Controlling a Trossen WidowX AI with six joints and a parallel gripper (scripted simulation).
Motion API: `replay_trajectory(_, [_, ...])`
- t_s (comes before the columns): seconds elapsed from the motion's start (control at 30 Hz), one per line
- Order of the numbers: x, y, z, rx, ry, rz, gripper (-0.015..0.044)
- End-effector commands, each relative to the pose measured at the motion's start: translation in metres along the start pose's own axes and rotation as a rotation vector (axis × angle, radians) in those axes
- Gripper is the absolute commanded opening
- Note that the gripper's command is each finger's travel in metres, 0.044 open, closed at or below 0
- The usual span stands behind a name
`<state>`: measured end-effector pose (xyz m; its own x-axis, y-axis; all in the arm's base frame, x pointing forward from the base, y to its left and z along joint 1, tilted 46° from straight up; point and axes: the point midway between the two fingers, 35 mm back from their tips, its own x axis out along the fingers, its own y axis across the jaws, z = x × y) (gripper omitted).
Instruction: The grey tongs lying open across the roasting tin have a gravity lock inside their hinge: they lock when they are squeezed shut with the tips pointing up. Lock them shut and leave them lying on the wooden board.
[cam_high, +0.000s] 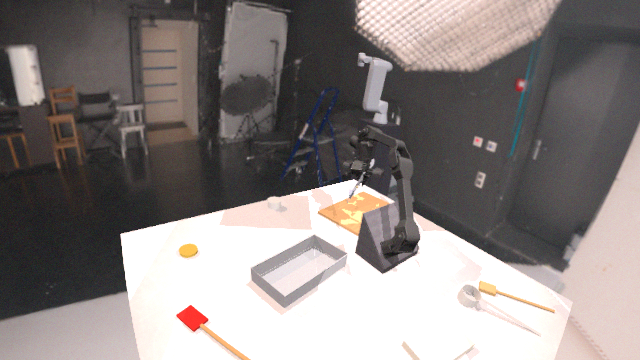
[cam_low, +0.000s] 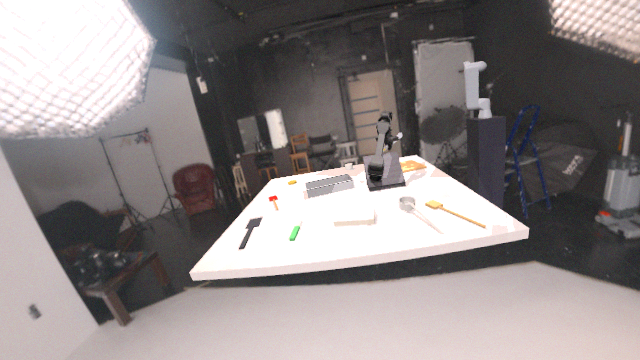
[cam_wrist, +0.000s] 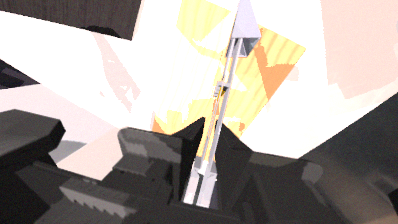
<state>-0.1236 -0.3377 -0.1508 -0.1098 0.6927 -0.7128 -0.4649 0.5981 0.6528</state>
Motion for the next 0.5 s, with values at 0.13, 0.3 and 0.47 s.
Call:
replay_trajectory(0.13, [0.013,-0.002,-0.001,0.003,-0.004,-0.002,-0.015])
replay_trajectory(0.3, [0.021,-0.002,-0.002,0.004,-0.005,-0.003,-0.015])
replay_trajectory(0.47, [0.03,-0.003,-0.003,0.005,-0.006,-0.004,-0.015])
